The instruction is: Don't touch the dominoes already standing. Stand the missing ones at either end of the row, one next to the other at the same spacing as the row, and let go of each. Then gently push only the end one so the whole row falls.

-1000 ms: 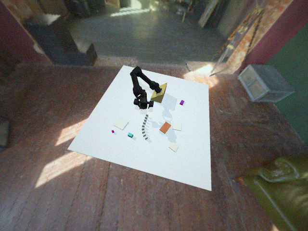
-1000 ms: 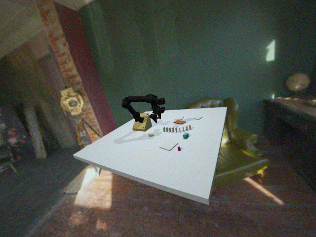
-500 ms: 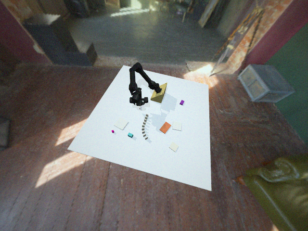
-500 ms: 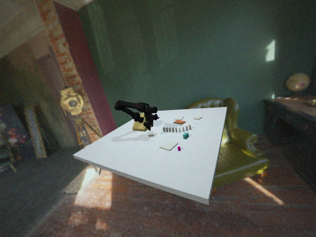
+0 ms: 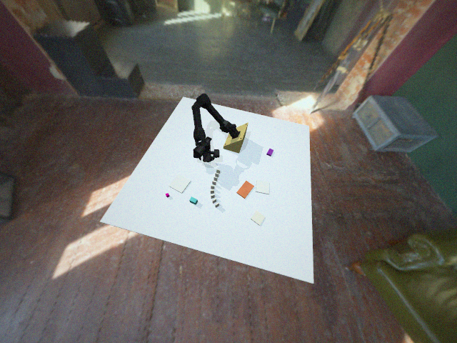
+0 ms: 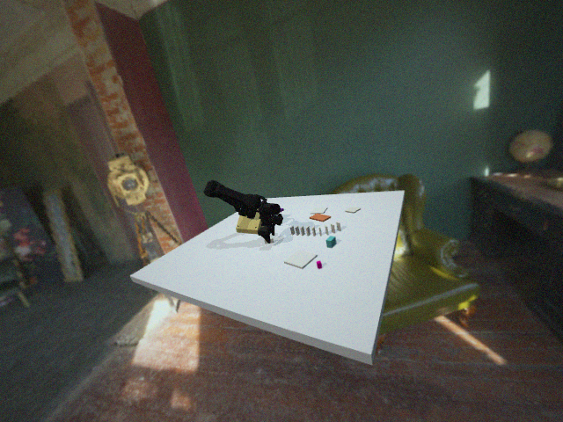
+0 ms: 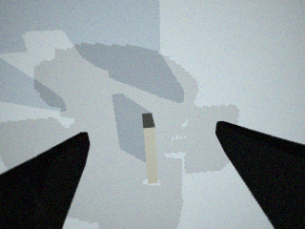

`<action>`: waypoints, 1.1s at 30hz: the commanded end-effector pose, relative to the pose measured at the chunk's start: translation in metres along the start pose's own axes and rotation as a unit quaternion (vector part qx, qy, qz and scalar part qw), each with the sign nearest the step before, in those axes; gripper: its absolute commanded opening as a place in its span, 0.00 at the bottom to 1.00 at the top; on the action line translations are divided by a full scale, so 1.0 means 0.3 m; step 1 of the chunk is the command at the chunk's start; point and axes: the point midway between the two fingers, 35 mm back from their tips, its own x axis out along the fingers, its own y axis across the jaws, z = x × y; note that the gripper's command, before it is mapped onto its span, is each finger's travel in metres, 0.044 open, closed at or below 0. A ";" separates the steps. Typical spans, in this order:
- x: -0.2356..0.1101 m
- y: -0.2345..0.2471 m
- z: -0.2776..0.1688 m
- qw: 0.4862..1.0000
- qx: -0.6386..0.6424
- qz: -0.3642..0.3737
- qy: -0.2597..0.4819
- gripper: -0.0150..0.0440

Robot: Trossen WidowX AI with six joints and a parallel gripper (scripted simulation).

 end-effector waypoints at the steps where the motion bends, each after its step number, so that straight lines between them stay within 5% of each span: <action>1: 0.023 0.011 -0.003 1.000 -0.005 0.003 0.002 1.00; 15: 0.061 0.011 -0.004 1.000 -0.005 0.003 0.002 1.00; 31: 0.061 0.011 -0.004 1.000 -0.005 0.003 0.002 0.29; 33: 0.061 0.011 -0.004 1.000 -0.005 0.003 0.002 0.29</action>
